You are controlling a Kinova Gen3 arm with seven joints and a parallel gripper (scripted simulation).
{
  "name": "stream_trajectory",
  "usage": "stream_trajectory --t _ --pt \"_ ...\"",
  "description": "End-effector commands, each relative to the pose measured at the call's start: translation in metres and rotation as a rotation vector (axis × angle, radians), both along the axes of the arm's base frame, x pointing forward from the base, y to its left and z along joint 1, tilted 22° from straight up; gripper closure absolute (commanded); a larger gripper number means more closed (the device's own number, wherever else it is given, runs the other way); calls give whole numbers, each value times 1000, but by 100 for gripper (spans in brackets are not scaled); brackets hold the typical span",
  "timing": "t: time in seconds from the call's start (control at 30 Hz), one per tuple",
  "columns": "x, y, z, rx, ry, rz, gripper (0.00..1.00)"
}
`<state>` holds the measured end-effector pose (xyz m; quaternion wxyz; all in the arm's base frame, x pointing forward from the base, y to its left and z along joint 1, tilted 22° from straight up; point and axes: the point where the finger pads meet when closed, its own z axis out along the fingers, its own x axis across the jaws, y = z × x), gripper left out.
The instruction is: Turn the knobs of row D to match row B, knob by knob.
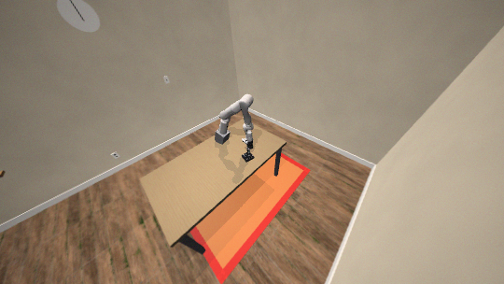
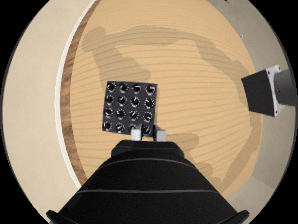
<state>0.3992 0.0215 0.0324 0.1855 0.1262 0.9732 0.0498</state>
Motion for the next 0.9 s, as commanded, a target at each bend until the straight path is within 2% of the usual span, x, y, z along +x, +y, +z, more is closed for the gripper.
stream_trajectory --t 0.0,0.07,0.1,0.87 --pt "2 0 0 1 -5 -2 54" --pt "2 0 0 1 -5 -2 54" --pt "2 0 0 1 -5 -2 70" --pt "2 0 0 1 -5 -2 70"
